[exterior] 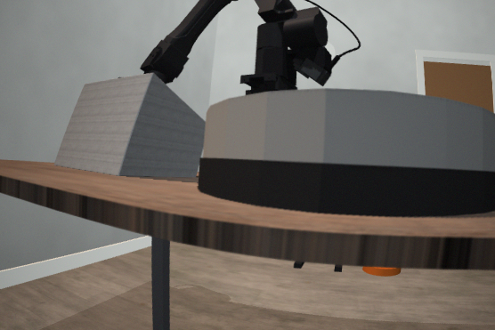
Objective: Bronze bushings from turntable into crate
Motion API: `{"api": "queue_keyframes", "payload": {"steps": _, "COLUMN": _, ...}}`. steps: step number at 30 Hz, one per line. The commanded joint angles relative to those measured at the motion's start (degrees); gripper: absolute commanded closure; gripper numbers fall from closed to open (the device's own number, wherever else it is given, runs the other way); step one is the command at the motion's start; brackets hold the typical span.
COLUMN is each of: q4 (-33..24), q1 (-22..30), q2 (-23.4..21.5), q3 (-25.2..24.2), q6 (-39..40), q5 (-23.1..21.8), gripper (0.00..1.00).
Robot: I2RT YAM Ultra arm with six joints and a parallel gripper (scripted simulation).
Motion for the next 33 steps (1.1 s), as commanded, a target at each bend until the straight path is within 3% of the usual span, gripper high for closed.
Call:
{"api": "queue_keyframes", "payload": {"steps": 1, "q4": -0.8, "q1": 0.3, "q2": 1.0, "q3": 1.8, "q6": 0.5, "q5": -0.4, "gripper": 0.87}}
{"api": "queue_keyframes", "payload": {"steps": 33, "q4": -1.1, "q1": 0.4, "q2": 1.2, "q3": 2.0, "q6": 0.5, "q5": -0.4, "gripper": 0.87}}
